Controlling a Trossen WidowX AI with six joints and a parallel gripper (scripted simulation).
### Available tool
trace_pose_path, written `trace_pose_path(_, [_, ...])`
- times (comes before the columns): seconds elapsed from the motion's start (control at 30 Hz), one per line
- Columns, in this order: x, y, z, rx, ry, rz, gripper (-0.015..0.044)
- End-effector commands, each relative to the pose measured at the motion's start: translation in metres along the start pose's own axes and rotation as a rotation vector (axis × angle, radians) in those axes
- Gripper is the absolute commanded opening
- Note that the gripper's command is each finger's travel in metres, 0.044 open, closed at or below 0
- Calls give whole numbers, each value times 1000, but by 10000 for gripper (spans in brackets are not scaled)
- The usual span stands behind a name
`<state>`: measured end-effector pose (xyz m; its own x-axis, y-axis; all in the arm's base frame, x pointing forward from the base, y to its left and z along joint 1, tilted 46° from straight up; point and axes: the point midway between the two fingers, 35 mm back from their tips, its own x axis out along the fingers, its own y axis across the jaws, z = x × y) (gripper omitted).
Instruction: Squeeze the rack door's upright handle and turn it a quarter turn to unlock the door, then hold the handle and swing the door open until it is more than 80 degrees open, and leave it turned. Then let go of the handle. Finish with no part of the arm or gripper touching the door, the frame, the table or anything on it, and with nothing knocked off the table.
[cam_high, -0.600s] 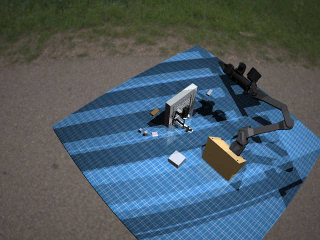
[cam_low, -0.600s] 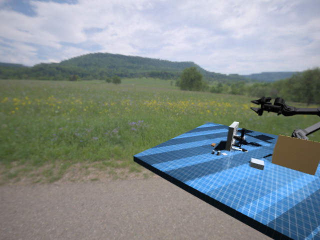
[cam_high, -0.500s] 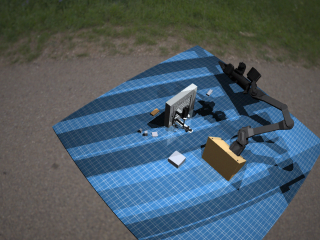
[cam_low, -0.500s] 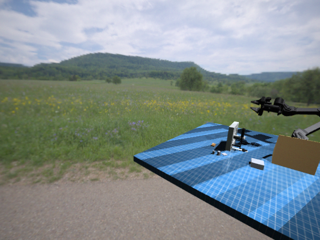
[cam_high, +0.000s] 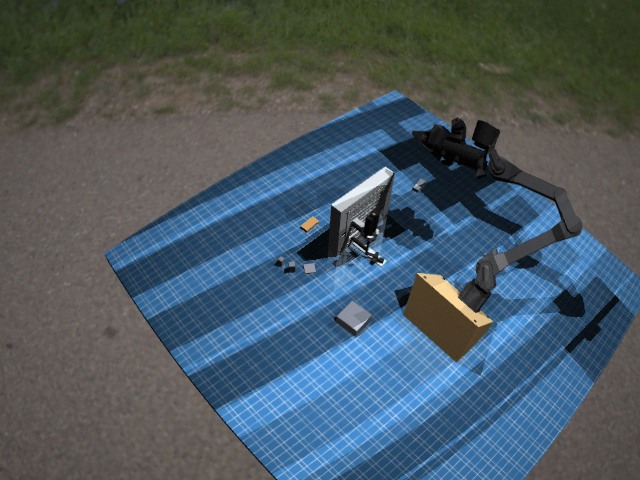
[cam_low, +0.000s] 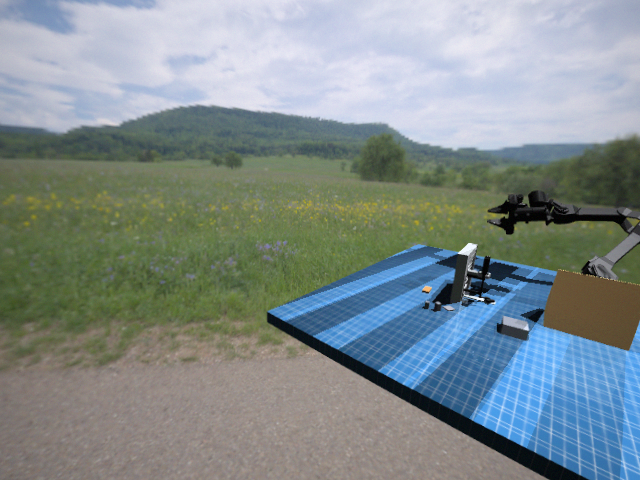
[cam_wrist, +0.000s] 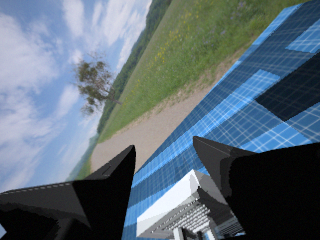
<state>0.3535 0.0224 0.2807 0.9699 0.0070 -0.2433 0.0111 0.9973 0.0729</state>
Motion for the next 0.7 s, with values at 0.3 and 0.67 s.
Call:
trace_pose_path(0.3, [36,23,-55,24,338,-65,292])
trace_pose_path(0.67, [50,37,-97,1,582,-160,292])
